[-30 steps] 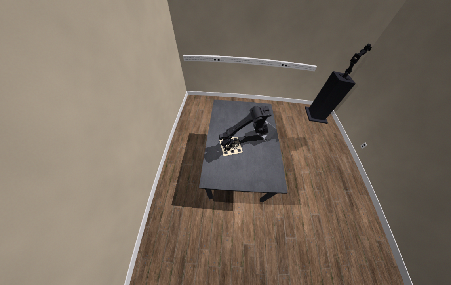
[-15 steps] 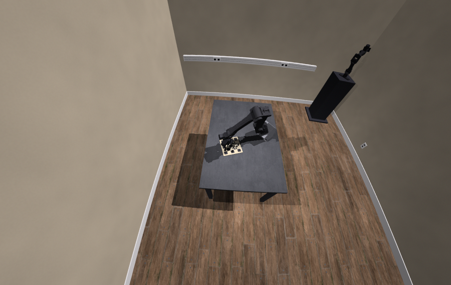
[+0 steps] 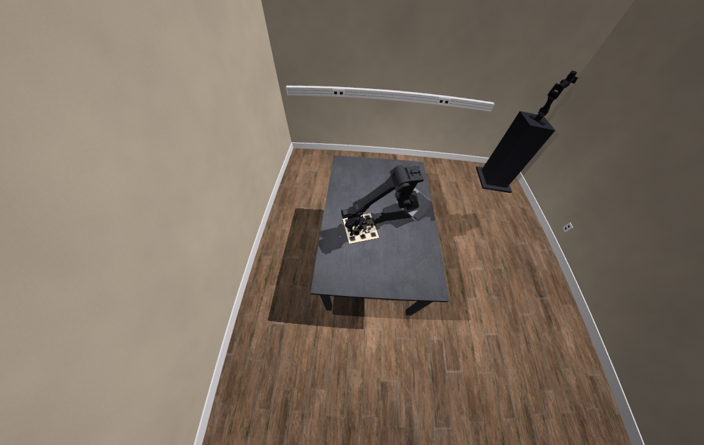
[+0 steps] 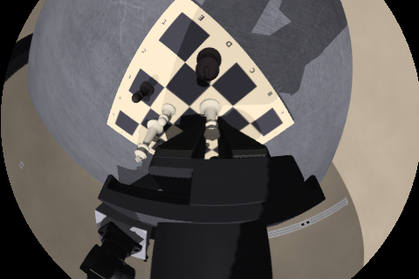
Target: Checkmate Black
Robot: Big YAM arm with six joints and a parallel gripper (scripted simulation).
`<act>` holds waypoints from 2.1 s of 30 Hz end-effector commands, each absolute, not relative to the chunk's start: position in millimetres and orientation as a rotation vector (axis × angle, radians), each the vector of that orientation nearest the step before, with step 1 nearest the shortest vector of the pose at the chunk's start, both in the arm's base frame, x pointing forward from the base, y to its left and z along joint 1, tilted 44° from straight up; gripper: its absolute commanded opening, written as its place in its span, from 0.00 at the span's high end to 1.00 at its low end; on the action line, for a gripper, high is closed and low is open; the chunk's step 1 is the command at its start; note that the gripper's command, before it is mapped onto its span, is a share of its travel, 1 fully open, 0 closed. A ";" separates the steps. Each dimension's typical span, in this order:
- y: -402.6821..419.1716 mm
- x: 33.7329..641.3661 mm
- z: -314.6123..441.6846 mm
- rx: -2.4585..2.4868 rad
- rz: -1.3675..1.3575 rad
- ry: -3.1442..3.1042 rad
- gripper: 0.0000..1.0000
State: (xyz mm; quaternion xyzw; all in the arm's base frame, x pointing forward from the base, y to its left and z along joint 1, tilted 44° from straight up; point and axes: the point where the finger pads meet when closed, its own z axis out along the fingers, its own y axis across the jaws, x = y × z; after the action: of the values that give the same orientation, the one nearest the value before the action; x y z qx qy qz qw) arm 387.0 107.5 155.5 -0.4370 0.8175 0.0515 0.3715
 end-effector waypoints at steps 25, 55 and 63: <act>112.6 387.2 149.0 -1.120 0.142 2.102 1.00; 113.0 388.0 147.1 -1.120 0.143 2.104 1.00; 113.0 388.0 147.1 -1.120 0.143 2.104 1.00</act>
State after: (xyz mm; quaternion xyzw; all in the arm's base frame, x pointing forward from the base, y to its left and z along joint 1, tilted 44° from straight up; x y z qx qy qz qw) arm 389.1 109.1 154.6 -0.4371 0.8167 0.0507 0.3733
